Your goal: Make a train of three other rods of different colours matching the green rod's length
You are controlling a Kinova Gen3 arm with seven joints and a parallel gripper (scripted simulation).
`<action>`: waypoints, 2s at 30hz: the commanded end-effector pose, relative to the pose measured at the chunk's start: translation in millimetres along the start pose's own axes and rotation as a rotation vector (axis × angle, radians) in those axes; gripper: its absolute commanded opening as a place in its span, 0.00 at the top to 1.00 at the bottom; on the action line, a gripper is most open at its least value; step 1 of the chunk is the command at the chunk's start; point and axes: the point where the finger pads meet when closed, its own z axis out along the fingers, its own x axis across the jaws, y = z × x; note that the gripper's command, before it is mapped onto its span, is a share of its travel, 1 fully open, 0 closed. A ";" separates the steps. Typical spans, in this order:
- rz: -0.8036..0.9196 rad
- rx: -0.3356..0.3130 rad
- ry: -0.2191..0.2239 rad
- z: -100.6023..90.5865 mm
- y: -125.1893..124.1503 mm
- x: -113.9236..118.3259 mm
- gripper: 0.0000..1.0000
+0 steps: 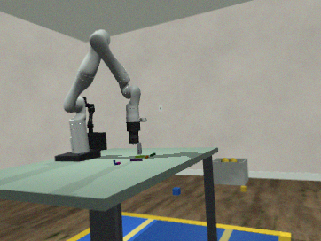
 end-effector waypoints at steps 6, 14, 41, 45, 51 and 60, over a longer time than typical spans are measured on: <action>0.002 0.006 0.002 -0.4 -2.9 1.5 0.46; 0.002 0.006 0.002 -0.4 -2.9 1.5 0.46; 0.002 0.006 0.002 7.1 -2.9 1.5 0.46; 0.000 0.005 0.002 11.4 -2.1 1.3 0.46; 0.000 0.005 0.002 14.8 -2.0 1.2 0.46; 0.000 0.005 0.002 16.8 -2.1 1.2 0.46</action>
